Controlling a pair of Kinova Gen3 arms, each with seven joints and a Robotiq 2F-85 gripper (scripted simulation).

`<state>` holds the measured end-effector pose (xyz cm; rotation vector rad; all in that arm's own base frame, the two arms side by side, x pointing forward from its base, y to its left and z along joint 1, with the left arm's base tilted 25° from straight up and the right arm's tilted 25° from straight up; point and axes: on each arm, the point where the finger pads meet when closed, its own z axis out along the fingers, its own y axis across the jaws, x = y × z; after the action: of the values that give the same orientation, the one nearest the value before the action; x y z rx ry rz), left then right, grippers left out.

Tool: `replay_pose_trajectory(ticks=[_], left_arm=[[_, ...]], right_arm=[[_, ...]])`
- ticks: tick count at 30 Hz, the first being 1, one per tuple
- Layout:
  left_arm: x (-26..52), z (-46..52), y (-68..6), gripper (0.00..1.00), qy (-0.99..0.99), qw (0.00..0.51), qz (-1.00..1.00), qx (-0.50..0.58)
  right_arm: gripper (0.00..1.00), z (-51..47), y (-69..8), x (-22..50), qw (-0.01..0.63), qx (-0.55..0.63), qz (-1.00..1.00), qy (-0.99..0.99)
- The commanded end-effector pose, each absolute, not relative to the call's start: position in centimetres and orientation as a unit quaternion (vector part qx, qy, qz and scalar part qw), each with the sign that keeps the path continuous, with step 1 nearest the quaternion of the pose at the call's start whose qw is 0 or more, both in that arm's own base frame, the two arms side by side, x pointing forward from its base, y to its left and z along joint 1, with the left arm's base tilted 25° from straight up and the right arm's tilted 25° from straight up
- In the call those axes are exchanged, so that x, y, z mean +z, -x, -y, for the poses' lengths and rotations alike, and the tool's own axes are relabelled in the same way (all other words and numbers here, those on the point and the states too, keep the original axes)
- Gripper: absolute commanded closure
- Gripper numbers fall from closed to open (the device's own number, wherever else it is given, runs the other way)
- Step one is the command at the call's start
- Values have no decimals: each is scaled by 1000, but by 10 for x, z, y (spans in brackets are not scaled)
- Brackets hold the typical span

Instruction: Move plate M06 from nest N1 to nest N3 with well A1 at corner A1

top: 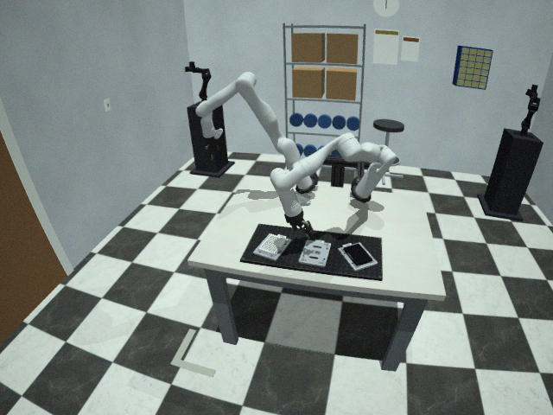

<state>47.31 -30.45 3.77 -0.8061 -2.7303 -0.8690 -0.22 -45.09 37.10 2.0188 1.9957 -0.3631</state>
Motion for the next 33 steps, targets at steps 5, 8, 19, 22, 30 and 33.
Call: replay_pose_trajectory(ticks=[5,8,19,22,30,33], left_arm=[[24,328,-473,2,251,56,927,-272],[19,335,-473,2,242,46,932,-267],[5,355,-476,2,218,15,943,-250],[0,362,-478,2,210,4,947,-245],[-9,375,-482,2,193,-20,952,-236],[-14,382,-483,2,185,-30,955,-230]], right_arm=[[2,450,6,372,140,-126,-690,-699],[2,450,6,372,140,-126,-690,-699],[2,450,6,372,140,-126,-690,-699],[2,450,6,372,140,-126,-690,-699],[2,450,6,372,140,-126,-690,-699],[2,450,6,372,140,-126,-690,-699]])
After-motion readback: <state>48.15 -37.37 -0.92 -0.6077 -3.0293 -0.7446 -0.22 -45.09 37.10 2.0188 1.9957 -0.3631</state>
